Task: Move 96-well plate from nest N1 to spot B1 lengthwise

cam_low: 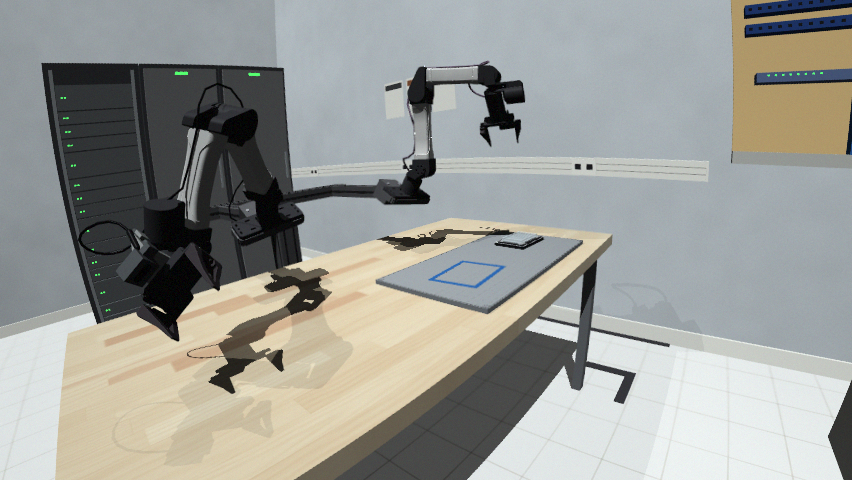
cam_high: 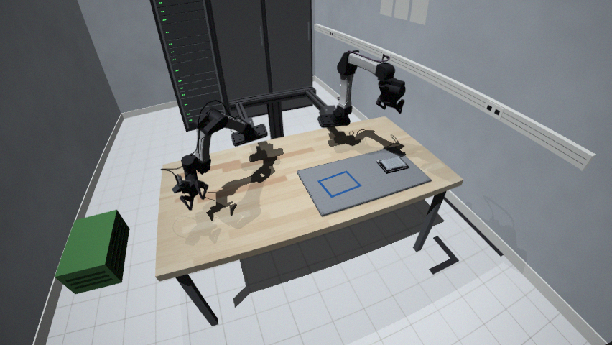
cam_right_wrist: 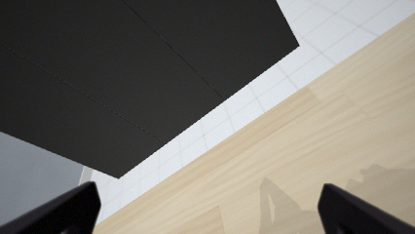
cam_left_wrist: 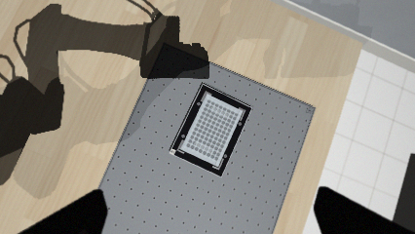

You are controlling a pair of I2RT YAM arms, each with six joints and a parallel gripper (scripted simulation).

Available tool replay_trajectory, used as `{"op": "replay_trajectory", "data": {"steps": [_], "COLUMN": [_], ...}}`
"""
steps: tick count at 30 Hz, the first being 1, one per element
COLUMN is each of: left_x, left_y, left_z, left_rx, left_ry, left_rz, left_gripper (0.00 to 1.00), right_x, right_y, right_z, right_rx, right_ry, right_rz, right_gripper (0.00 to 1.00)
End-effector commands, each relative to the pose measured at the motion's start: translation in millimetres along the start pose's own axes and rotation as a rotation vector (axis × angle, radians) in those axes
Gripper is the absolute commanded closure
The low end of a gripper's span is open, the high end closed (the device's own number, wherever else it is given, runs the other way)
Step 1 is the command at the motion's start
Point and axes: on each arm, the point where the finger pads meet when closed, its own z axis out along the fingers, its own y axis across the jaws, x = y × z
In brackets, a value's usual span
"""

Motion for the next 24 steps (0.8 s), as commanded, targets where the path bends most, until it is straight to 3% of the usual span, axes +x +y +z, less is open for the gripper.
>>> {"op": "replay_trajectory", "data": {"steps": [1, 19, 24], "left_x": [-2.6, -1.3, 4.5], "left_y": [-1.8, -4.1, -8.9], "left_z": [-3.5, -3.5, 2.1], "left_rx": [0.015, 0.023, 0.052], "left_ry": [-0.002, 0.006, 0.038], "left_rz": [-0.008, -0.006, 0.013], "left_gripper": [0.0, 0.0, 0.0], "right_x": [-8.0, -8.1, -2.6], "right_y": [4.0, 2.2, 12.8], "right_z": [-0.3, -0.3, 13.1], "right_rx": [-0.006, 0.002, 0.006], "right_ry": [-0.012, -0.015, -0.023], "right_rz": [-0.022, -0.022, -0.045], "right_gripper": [0.0, 0.0, 0.0]}}
